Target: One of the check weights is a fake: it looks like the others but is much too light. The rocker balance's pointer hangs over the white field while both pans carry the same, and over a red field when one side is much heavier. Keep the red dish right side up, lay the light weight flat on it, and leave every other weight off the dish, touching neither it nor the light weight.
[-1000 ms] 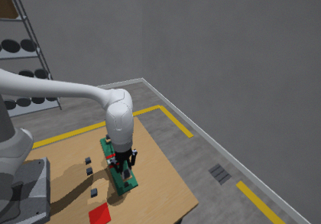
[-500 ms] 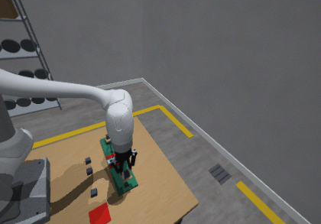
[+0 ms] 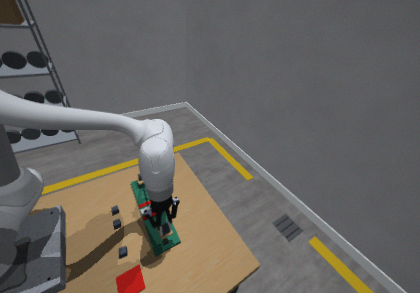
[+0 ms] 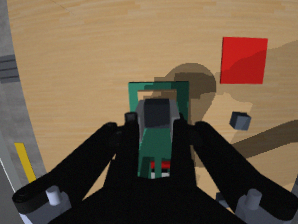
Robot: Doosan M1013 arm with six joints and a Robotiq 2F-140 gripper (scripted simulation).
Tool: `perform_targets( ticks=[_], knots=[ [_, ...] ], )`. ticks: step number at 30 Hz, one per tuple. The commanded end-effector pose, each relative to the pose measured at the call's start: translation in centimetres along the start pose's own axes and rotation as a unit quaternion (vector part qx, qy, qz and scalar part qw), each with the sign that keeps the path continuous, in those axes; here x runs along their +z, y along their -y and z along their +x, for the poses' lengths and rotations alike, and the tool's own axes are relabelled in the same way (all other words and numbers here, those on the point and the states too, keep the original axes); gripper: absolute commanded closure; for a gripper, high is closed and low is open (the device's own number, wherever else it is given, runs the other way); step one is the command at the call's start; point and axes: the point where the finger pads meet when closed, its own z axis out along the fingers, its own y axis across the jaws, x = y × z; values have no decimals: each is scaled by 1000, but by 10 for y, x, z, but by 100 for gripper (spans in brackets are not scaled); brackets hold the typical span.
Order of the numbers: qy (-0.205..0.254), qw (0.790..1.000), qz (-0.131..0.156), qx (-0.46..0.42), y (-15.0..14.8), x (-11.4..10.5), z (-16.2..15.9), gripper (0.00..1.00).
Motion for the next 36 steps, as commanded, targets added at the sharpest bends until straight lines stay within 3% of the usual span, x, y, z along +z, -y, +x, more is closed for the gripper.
perform_targets(
  ticks=[1, 36],
  knots=[
    [0, 1000, 0, 0, 0, 1, 0, 76],
    [0, 1000, 0, 0, 0, 25, -7, 76]
  ],
)
